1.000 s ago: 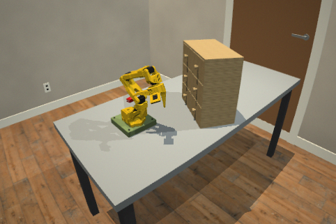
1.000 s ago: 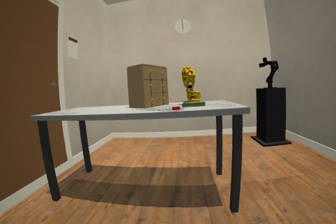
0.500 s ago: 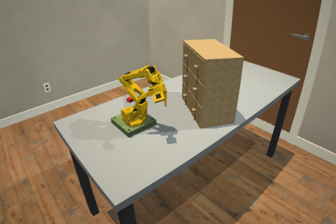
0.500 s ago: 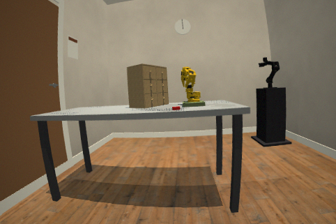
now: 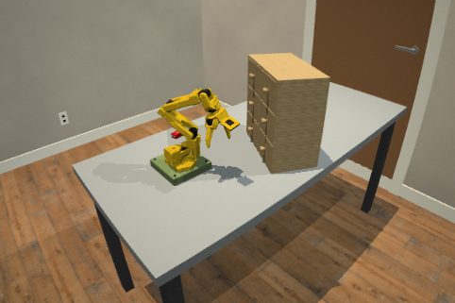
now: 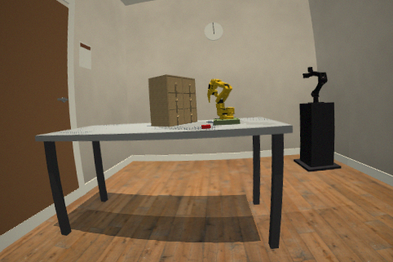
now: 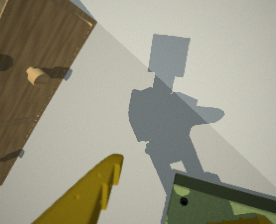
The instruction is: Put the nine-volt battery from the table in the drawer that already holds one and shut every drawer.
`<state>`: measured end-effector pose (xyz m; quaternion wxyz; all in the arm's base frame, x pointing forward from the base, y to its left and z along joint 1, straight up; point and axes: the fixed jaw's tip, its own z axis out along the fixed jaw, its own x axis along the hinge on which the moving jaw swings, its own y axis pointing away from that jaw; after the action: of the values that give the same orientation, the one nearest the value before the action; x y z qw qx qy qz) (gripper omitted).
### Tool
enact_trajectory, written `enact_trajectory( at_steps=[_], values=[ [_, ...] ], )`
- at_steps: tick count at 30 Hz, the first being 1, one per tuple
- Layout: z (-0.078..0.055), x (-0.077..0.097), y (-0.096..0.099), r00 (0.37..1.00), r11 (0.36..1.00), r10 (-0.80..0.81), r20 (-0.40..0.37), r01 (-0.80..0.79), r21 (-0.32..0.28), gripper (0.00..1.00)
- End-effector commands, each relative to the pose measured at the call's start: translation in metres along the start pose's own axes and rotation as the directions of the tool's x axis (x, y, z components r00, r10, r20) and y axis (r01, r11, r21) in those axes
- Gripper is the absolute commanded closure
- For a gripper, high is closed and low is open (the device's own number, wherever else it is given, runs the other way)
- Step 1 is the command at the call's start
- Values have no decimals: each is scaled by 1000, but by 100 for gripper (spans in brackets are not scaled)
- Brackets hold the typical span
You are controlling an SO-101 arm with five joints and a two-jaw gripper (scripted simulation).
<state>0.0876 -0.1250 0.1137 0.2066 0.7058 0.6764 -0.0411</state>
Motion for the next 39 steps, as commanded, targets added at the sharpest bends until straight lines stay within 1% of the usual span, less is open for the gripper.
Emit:
enact_trajectory(
  at_steps=[1,6,11,13,16,19,26,27,39],
  values=[
    [1,9,11,986,985,-167,4,167,-46,50],
    [1,22,22,925,921,-379,11,378,-94,50],
    [1,36,32,821,810,-570,35,569,-141,50],
    [1,36,32,821,810,-570,35,569,-141,50],
    [0,45,37,739,724,-671,57,670,-167,50],
    [0,55,41,645,624,-759,83,758,-189,50],
    [-3,77,49,391,351,-906,164,909,-226,50],
    [-3,78,49,378,337,-910,169,914,-227,50],
    [-3,78,49,378,337,-910,169,914,-227,50]
  ],
)
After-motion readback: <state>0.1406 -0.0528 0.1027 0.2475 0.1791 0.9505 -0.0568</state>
